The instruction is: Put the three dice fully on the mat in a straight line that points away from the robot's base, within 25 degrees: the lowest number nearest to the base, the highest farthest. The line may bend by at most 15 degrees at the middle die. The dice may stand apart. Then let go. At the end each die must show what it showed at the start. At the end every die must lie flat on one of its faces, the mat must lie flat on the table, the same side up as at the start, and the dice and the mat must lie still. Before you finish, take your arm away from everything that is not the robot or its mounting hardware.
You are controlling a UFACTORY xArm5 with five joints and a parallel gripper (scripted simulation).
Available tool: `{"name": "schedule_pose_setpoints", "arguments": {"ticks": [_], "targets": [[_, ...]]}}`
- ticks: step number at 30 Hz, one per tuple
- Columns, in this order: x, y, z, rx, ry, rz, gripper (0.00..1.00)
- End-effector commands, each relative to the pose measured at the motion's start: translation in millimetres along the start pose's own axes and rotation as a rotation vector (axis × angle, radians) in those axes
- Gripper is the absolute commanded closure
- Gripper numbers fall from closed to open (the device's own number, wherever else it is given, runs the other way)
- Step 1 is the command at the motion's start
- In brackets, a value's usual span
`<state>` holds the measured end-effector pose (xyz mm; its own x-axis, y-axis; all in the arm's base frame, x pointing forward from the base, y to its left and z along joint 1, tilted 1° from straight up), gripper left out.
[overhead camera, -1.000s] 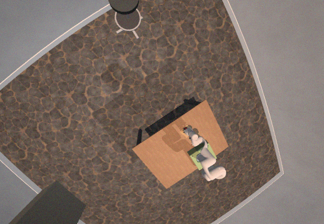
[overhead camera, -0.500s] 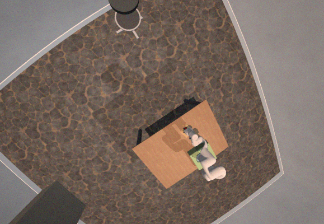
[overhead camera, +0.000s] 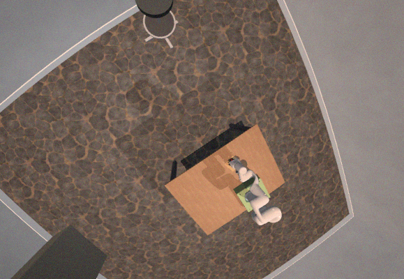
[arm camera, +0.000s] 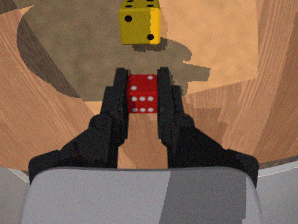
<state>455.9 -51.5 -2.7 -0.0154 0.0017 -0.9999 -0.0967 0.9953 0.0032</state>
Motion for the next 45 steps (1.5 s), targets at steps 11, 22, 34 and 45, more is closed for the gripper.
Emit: {"name": "schedule_pose_setpoints", "arguments": {"ticks": [11,22,34,45], "targets": [[-1.0,-0.3,1.2,0.0,-0.004,-0.001,0.85],[-1.0,-0.3,1.2,0.0,-0.004,-0.001,0.85],[-1.0,-0.3,1.2,0.0,-0.004,-0.001,0.85],[-1.0,-0.3,1.2,0.0,-0.004,-0.001,0.72]]}}
Point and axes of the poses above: the point where the finger pads meet when closed, its own x axis out along the fingers, its own y axis across the jaws, z = x × y, the point moved 8 cm from there along -x, back along the fingers, and after that the axes turned 12 degrees about -x, right-handed, at the moved point
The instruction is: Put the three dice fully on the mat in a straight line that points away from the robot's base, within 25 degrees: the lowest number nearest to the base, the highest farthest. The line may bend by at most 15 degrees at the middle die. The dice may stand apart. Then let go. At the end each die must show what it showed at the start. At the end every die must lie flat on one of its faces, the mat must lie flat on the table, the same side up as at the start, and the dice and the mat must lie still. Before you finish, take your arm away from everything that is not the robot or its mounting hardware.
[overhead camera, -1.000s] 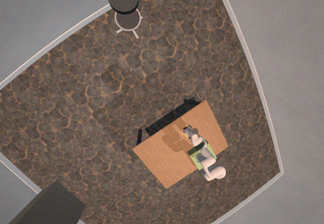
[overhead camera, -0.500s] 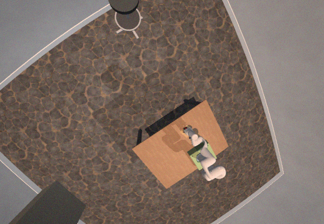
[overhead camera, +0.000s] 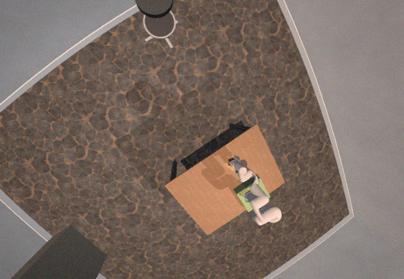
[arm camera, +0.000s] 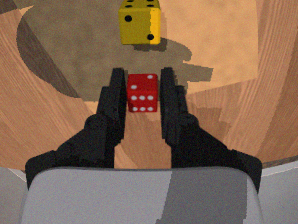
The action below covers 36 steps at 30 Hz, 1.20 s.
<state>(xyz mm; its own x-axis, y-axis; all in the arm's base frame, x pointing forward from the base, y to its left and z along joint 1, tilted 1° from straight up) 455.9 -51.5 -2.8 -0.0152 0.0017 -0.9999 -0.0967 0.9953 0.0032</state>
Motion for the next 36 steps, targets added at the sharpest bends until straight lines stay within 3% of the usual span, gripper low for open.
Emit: {"name": "schedule_pose_setpoints", "arguments": {"ticks": [1,4,20,28,36], "targets": [[-1.1,-0.2,1.1,0.0,-0.003,-0.001,0.68],[-1.1,-0.2,1.1,0.0,-0.003,-0.001,0.64],[-6.0,-0.3,1.1,0.0,-0.003,-0.001,0.64],[-28.2,-0.5,1.0,0.0,-0.003,-0.001,0.64],[-70.6,-0.7,0.8,0.0,-0.003,-0.001,0.64]]}}
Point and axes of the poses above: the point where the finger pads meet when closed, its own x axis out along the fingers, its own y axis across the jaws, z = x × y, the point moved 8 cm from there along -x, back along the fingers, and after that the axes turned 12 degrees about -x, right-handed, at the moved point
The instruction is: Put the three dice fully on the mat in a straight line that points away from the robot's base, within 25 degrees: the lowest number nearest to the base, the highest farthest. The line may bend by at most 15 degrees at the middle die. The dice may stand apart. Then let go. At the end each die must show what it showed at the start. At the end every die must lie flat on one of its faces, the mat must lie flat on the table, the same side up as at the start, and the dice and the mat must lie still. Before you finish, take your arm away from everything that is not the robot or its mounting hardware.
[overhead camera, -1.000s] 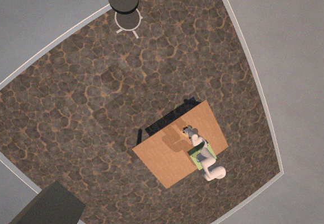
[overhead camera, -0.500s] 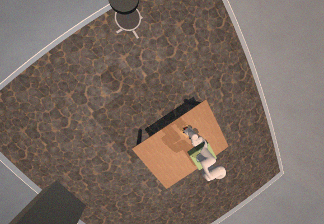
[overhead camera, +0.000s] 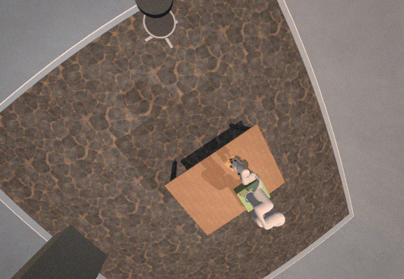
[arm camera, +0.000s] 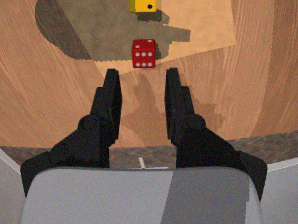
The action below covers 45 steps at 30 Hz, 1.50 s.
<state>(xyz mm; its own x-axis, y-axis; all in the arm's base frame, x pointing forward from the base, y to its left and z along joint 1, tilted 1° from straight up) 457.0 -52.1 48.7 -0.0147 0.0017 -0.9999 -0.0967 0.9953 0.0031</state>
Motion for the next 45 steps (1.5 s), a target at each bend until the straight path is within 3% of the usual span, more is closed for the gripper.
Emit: {"name": "schedule_pose_setpoints", "arguments": {"ticks": [1,6,12,13,35,45], "targets": [[-23.5,-0.2,0.6,0.0,-0.003,-0.001,0.64],[-37.3,-0.3,0.5,0.0,-0.003,-0.001,0.64],[-39.2,-0.3,0.5,0.0,-0.003,-0.001,0.64],[-39.2,-0.3,0.5,0.0,-0.003,-0.001,0.0],[-39.9,-0.3,0.5,0.0,-0.003,-0.001,0.0],[-61.5,-0.6,0.3,0.0,-0.003,-0.001,0.0]]}}
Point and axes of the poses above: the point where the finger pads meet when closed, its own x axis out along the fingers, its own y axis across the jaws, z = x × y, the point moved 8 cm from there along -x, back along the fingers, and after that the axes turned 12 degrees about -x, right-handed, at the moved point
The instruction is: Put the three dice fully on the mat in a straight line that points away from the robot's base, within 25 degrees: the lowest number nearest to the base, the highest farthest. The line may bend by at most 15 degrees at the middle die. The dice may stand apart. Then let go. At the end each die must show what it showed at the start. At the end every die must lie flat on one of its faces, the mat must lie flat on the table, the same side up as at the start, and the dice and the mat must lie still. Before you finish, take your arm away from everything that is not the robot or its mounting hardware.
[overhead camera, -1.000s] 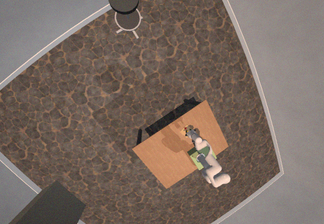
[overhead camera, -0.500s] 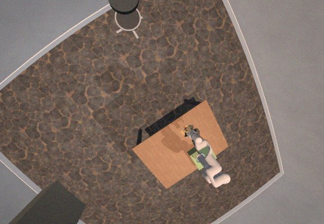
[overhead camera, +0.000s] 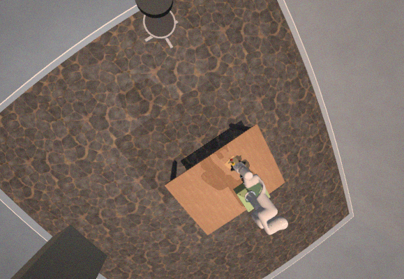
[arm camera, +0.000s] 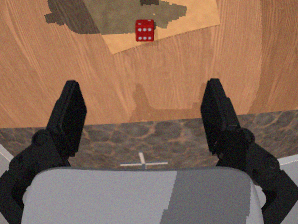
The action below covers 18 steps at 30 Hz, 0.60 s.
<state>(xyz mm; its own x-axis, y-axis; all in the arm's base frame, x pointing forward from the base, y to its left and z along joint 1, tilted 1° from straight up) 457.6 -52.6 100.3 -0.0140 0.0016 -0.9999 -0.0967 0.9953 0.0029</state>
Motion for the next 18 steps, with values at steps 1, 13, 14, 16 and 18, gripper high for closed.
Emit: {"name": "schedule_pose_setpoints", "arguments": {"ticks": [1,13,14,16,18], "targets": [[-14.6,-0.2,0.5,0.0,-0.002,0.0,0.0],[-65.8,-0.5,0.3,0.0,-0.002,0.0,0.0],[-65.8,-0.5,0.3,0.0,-0.002,0.0,0.0],[-67.6,-0.5,0.3,0.0,-0.002,0.0,0.0],[-69.8,-0.5,0.3,0.0,-0.002,0.0,0.0]]}}
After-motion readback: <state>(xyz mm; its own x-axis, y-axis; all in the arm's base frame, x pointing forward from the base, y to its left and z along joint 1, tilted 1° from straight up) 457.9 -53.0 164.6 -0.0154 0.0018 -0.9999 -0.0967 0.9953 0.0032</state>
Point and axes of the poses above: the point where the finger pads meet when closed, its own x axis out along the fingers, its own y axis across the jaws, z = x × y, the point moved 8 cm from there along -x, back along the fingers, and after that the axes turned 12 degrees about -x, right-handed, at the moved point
